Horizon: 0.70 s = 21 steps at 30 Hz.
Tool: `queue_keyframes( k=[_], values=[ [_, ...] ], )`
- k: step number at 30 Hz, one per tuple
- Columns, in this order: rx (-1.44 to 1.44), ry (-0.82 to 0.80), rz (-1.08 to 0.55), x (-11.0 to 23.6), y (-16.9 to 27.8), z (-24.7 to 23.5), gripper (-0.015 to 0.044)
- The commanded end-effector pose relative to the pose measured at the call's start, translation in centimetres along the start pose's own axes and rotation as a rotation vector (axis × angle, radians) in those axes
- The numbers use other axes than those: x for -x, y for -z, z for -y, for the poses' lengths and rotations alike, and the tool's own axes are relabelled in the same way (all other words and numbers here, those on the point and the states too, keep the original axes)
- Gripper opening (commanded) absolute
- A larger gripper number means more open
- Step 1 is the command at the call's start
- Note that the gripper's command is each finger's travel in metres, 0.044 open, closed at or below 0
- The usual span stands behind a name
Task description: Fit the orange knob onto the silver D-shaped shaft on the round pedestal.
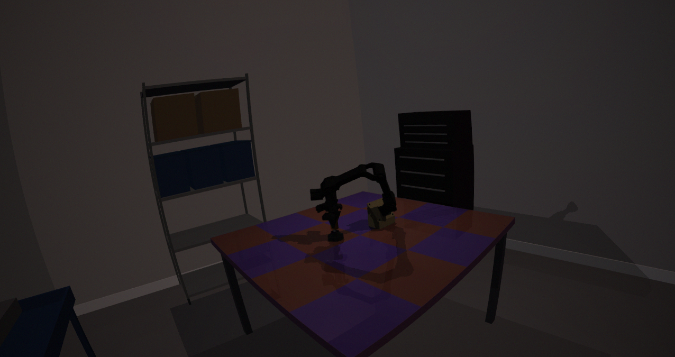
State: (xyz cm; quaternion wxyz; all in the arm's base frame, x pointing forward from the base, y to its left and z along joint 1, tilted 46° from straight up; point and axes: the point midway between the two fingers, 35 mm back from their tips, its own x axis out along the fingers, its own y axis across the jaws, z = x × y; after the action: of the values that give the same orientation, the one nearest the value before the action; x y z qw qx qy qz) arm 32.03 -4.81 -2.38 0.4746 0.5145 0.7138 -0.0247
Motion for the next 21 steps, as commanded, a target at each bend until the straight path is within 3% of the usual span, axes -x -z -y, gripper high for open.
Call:
queue_keyframes(
  k=[1,21],
  values=[
    [0.006,-0.008,0.0,0.08,-0.06,-0.14,0.0],
    [0.216,-0.008,0.001,-0.04,-0.06,-0.15,0.0]
  ],
)
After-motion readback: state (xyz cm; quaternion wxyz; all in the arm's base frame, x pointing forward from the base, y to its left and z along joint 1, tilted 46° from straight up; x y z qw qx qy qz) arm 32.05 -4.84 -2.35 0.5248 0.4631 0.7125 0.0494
